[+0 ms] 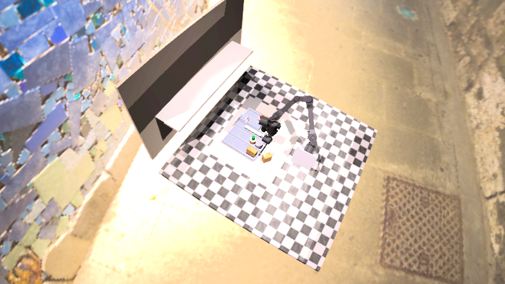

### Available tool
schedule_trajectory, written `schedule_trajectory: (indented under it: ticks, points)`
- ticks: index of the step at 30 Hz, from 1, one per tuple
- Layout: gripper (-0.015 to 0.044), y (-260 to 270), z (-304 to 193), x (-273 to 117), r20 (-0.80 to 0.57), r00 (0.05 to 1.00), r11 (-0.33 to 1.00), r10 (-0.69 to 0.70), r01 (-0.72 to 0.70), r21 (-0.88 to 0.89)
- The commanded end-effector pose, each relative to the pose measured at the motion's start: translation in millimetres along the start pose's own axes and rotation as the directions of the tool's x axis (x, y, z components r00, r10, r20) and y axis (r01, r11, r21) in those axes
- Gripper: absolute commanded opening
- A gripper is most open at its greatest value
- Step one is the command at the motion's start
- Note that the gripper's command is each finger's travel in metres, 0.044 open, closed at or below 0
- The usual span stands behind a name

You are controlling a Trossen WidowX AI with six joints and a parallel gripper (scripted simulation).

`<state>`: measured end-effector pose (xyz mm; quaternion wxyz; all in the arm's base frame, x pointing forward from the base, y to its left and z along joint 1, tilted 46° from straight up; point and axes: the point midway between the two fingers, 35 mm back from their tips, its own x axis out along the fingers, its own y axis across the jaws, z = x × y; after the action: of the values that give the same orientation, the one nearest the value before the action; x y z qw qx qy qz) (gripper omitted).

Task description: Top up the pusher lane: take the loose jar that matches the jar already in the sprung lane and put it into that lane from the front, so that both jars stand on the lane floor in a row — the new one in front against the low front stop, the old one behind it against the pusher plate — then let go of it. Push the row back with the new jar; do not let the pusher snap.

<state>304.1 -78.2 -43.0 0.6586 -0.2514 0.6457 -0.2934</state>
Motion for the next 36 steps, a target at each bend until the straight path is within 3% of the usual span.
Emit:
schedule_trajectory:
  ticks: [1, 36]
  points:
    - [0.0000, -2, 10, -2, 0.018, 1.000, 1.000, -0.003, 0.003, 0.012]
    - [0.0000, -3, 23, -3, 0.018, 1.000, 1.000, -0.003, 0.003, 0.012]
